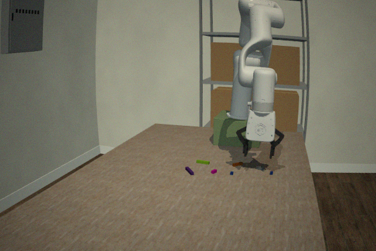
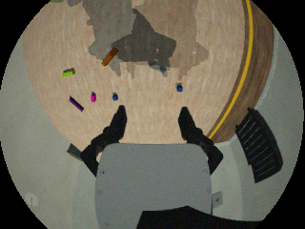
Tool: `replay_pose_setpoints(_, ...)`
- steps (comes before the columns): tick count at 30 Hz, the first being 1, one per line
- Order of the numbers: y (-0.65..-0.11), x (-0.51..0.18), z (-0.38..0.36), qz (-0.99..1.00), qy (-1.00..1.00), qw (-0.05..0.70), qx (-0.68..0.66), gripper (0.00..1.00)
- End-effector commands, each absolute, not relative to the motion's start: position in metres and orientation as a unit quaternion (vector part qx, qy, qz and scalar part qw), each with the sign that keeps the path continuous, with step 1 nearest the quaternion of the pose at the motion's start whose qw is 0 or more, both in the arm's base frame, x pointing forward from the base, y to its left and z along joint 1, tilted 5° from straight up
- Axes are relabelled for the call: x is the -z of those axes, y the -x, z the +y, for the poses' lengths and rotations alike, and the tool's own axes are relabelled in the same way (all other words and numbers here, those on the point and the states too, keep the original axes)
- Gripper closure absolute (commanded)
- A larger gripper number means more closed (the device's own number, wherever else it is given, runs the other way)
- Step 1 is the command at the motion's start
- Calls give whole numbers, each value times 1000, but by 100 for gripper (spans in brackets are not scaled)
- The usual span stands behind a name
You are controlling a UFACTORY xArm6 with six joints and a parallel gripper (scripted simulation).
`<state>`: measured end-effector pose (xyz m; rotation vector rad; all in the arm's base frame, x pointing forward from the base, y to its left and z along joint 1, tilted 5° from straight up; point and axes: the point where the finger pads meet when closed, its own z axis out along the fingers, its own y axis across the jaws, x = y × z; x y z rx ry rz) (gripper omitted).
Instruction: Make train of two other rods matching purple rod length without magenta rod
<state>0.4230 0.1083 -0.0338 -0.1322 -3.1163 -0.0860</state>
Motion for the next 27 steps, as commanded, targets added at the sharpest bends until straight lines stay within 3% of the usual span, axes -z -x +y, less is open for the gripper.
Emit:
replay_pose_setpoints(1,-425,32,109,-998,-40,7,40,0)
replay_pose_setpoints(27,-425,32,109,-932,-361,-6,40,0)
